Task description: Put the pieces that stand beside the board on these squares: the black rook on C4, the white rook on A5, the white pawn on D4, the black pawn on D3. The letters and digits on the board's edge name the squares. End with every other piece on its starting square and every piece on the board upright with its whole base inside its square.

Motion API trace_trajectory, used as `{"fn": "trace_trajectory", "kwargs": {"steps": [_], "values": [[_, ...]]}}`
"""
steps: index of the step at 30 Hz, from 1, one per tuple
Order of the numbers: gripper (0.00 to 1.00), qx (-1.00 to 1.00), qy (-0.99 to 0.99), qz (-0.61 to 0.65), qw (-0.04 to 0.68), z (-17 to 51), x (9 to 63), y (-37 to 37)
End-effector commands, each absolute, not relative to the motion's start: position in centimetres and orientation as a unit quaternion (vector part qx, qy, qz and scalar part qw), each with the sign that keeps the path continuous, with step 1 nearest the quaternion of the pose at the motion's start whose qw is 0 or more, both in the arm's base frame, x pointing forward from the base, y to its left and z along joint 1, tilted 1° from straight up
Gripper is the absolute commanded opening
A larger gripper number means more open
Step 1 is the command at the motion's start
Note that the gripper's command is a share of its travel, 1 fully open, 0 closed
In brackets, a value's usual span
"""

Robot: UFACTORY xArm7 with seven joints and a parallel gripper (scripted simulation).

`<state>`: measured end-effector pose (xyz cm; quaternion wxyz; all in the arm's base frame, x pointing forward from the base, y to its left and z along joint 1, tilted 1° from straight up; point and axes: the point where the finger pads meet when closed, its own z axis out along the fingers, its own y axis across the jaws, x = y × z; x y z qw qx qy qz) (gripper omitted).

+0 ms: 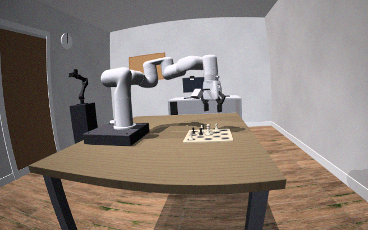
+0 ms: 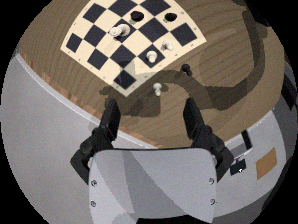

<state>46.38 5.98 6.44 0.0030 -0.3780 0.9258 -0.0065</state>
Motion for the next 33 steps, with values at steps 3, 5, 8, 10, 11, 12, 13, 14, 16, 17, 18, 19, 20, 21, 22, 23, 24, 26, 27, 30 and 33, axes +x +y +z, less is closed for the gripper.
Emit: {"fn": "trace_trajectory", "kwargs": {"steps": [3,5,8,10,11,12,13,14,16,17,18,19,20,21,22,23,24,26,27,30,33], "values": [[0.34,-0.382,0.924,-0.007,0.003,6.10,48.30,9.87],[0.34,-0.382,0.924,-0.007,0.003,6.10,48.30,9.87],[0.34,-0.382,0.924,-0.007,0.003,6.10,48.30,9.87],[0.34,-0.382,0.924,-0.007,0.003,6.10,48.30,9.87],[0.34,-0.382,0.924,-0.007,0.003,6.10,48.30,9.87],[0.34,-0.382,0.924,-0.007,0.003,6.10,48.30,9.87],[0.34,-0.382,0.924,-0.007,0.003,6.10,48.30,9.87],[0.34,-0.382,0.924,-0.007,0.003,6.10,48.30,9.87],[0.34,-0.382,0.924,-0.007,0.003,6.10,48.30,9.87],[0.34,-0.382,0.924,-0.007,0.003,6.10,48.30,9.87],[0.34,-0.382,0.924,-0.007,0.003,6.10,48.30,9.87],[0.34,-0.382,0.924,-0.007,0.003,6.10,48.30,9.87],[0.34,-0.382,0.924,-0.007,0.003,6.10,48.30,9.87],[0.34,-0.382,0.924,-0.007,0.003,6.10,48.30,9.87],[0.34,-0.382,0.924,-0.007,0.003,6.10,48.30,9.87],[0.34,-0.382,0.924,-0.007,0.003,6.10,48.30,9.87],[0.34,-0.382,0.924,-0.007,0.003,6.10,48.30,9.87],[0.34,-0.382,0.924,-0.007,0.003,6.10,48.30,9.87],[0.34,-0.382,0.924,-0.007,0.003,6.10,48.30,9.87],[0.34,-0.382,0.924,-0.007,0.003,6.10,48.30,9.87],[0.34,-0.382,0.924,-0.007,0.003,6.10,48.30,9.87]]}}
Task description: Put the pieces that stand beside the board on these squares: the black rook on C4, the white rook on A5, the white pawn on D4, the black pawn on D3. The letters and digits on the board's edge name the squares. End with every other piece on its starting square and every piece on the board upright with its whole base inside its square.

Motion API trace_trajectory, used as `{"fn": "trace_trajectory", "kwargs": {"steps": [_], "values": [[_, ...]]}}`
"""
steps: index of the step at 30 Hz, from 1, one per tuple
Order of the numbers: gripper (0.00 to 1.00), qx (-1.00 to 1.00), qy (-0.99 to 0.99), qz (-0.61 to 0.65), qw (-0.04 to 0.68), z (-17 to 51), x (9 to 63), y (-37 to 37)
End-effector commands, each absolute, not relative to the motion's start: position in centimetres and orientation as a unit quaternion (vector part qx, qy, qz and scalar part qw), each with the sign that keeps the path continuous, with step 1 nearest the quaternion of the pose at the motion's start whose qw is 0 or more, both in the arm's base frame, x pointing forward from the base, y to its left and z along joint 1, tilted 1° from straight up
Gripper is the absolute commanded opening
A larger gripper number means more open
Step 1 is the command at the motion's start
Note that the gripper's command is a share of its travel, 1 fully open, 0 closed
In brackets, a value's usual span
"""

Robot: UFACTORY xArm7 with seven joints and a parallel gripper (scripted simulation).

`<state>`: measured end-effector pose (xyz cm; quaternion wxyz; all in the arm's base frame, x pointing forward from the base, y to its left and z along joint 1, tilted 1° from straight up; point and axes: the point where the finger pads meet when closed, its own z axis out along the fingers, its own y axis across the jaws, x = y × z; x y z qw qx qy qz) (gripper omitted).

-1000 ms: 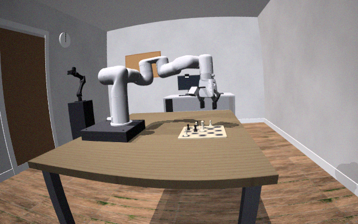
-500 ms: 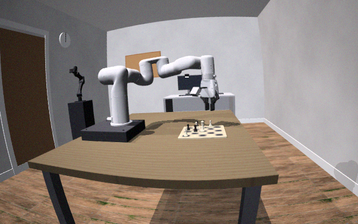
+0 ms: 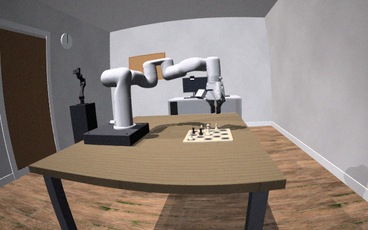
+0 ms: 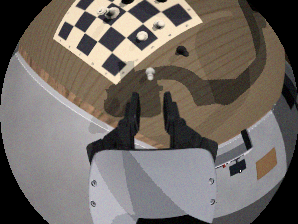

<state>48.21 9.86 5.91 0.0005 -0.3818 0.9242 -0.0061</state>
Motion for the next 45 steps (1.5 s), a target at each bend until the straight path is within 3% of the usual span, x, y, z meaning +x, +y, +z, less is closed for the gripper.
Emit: {"fn": "trace_trajectory", "kwargs": {"steps": [1,45], "values": [[0.34,-0.382,0.924,-0.007,0.003,6.1,48.3,9.9],[0.34,-0.382,0.924,-0.007,0.002,2.5,48.4,9.8]]}}
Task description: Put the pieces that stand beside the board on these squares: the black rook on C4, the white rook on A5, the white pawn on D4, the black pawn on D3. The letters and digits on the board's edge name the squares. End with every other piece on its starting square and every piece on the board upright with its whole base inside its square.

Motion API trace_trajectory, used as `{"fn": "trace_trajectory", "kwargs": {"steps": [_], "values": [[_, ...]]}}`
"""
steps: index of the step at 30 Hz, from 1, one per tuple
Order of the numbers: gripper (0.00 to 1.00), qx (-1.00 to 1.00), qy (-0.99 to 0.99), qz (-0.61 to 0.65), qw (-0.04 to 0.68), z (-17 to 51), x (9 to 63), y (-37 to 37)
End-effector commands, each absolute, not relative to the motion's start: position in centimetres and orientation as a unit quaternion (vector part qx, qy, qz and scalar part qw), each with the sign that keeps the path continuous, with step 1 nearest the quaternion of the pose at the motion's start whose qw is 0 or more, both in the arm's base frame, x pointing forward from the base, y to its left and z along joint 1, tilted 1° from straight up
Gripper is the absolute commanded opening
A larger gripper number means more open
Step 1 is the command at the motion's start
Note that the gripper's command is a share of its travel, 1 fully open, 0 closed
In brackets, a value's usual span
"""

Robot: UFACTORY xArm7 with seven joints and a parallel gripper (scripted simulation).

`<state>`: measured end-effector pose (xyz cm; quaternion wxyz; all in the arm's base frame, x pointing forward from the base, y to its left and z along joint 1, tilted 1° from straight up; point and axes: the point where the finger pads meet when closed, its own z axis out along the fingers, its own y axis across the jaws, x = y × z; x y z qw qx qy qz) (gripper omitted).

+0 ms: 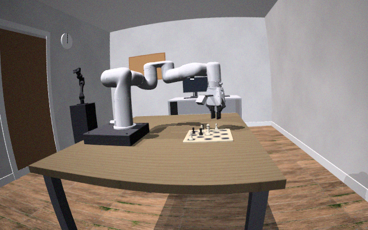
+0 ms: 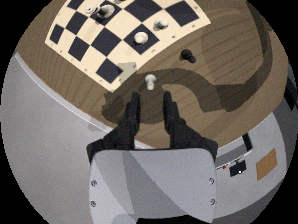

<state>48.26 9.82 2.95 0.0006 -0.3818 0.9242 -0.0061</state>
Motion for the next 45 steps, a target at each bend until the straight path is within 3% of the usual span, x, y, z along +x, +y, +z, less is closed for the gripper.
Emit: {"fn": "trace_trajectory", "kwargs": {"steps": [1,45], "values": [[0.34,-0.382,0.924,-0.007,0.002,2.4,48.4,9.8],[0.34,-0.382,0.924,-0.007,0.002,0.9,48.4,9.8]]}}
